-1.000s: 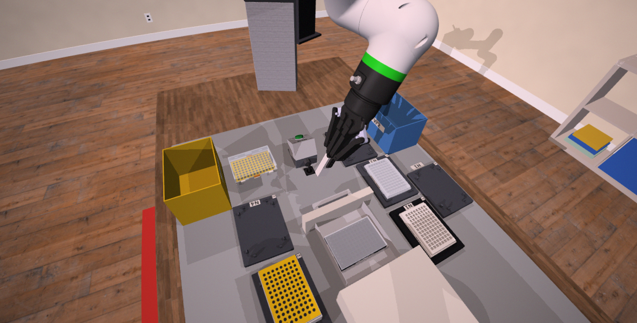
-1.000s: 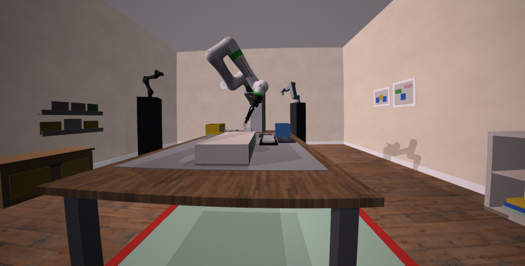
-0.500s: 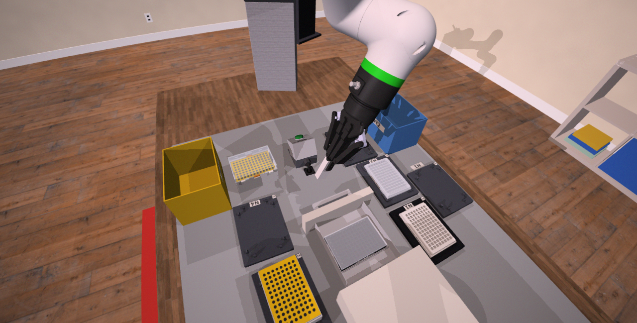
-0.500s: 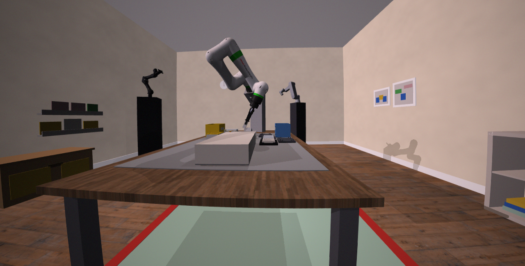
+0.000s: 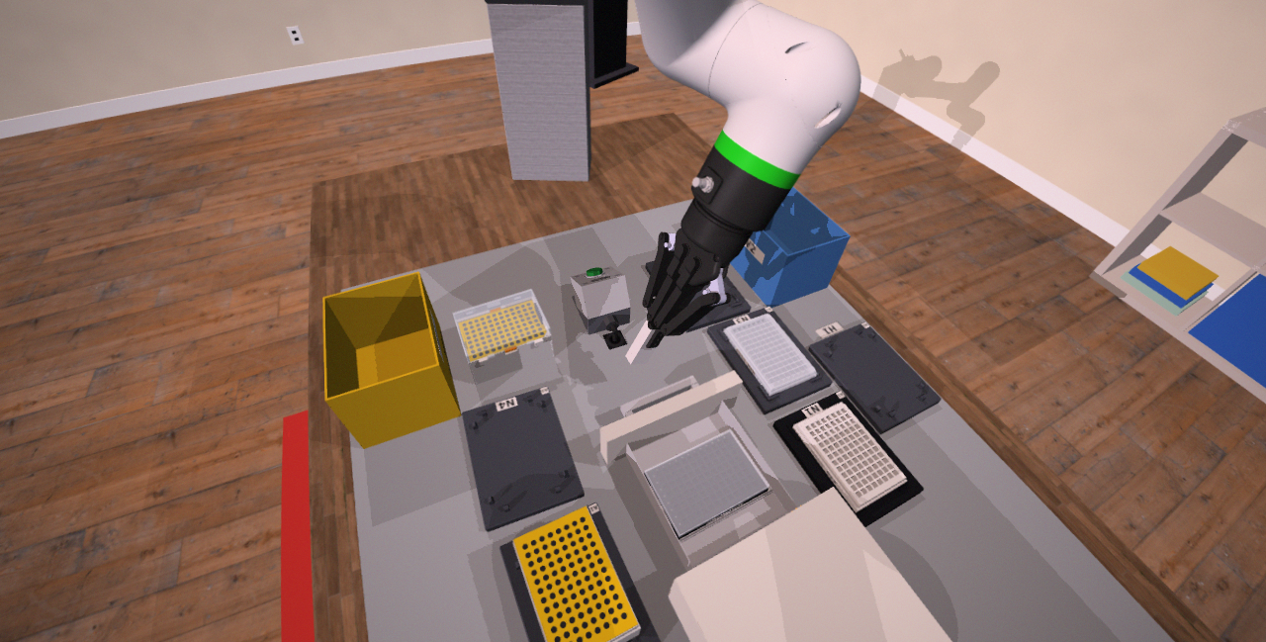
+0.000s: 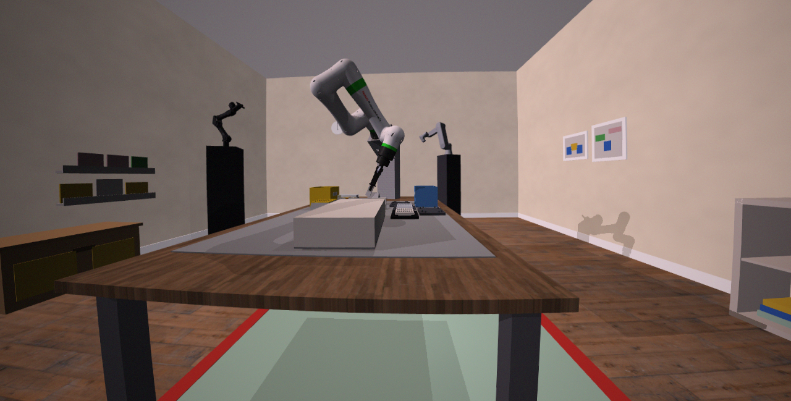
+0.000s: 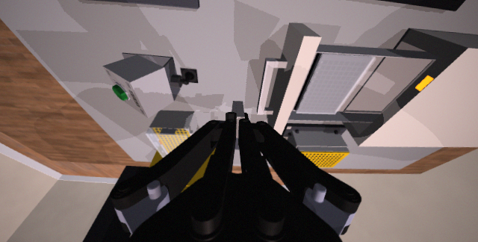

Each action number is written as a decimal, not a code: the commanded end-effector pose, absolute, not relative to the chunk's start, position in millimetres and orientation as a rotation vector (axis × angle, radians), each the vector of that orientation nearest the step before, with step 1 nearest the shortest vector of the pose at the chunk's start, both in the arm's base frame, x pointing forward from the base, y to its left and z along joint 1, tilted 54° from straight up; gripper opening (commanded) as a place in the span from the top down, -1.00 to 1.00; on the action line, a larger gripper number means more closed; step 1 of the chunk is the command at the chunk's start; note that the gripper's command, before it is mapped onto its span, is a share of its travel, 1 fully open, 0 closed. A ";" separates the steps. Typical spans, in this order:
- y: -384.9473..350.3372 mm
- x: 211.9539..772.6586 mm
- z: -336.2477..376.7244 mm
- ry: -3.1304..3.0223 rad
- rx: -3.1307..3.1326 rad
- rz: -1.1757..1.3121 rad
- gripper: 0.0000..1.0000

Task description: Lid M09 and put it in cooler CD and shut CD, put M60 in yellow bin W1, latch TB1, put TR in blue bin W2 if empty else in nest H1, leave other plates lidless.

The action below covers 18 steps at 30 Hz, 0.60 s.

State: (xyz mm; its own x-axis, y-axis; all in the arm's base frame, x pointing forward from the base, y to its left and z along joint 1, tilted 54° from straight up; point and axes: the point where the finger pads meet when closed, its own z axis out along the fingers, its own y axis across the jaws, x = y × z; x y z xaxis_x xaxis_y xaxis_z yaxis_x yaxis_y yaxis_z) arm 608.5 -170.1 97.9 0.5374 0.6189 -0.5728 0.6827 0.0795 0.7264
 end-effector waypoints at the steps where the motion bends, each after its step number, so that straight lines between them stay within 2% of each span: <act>1: -172.4 612.1 94.9 1.133 1.600 -0.067 1.00; 18: -181.3 625.7 83.1 1.133 1.600 -0.067 1.00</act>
